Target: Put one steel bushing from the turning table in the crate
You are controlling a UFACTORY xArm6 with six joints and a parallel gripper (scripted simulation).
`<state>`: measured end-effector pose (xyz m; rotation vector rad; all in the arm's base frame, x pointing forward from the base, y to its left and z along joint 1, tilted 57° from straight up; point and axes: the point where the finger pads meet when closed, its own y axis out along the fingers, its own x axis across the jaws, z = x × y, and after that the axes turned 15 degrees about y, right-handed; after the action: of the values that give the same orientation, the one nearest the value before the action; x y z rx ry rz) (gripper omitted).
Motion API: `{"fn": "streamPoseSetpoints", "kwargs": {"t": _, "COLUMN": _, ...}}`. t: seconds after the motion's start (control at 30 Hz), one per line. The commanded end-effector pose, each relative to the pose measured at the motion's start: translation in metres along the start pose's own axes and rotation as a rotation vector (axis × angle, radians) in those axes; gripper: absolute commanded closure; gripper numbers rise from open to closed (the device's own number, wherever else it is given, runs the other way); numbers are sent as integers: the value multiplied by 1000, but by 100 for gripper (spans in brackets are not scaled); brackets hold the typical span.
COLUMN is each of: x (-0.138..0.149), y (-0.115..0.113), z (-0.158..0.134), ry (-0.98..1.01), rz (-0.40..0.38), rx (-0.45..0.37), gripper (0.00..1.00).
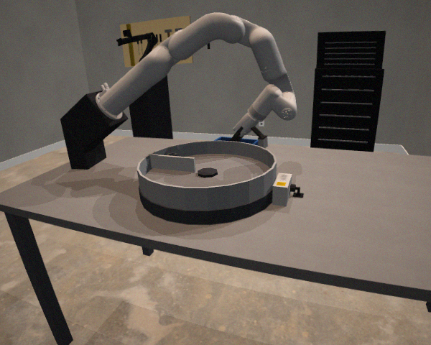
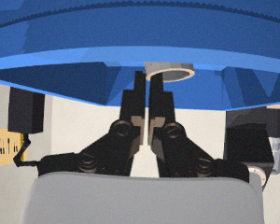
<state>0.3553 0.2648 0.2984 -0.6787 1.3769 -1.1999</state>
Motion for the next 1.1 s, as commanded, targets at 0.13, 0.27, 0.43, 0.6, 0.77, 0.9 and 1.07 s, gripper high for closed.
{"fn": "streamPoseSetpoints", "kwargs": {"t": 0.13, "x": -1, "y": -1, "z": 1, "ry": -1, "rz": 2, "rx": 1, "gripper": 100}}
{"fn": "streamPoseSetpoints", "kwargs": {"t": 0.27, "x": -1, "y": -1, "z": 1, "ry": -1, "rz": 2, "rx": 1, "gripper": 100}}
{"fn": "streamPoseSetpoints", "kwargs": {"t": 0.43, "x": -1, "y": -1, "z": 1, "ry": -1, "rz": 2, "rx": 1, "gripper": 89}}
{"fn": "streamPoseSetpoints", "kwargs": {"t": 0.6, "x": -1, "y": -1, "z": 1, "ry": -1, "rz": 2, "rx": 1, "gripper": 89}}
{"fn": "streamPoseSetpoints", "kwargs": {"t": 0.77, "x": -1, "y": -1, "z": 1, "ry": -1, "rz": 2, "rx": 1, "gripper": 89}}
{"fn": "streamPoseSetpoints", "kwargs": {"t": 0.9, "x": -1, "y": -1, "z": 1, "ry": -1, "rz": 2, "rx": 1, "gripper": 89}}
{"fn": "streamPoseSetpoints", "kwargs": {"t": 1.07, "x": -1, "y": -1, "z": 1, "ry": -1, "rz": 2, "rx": 1, "gripper": 89}}
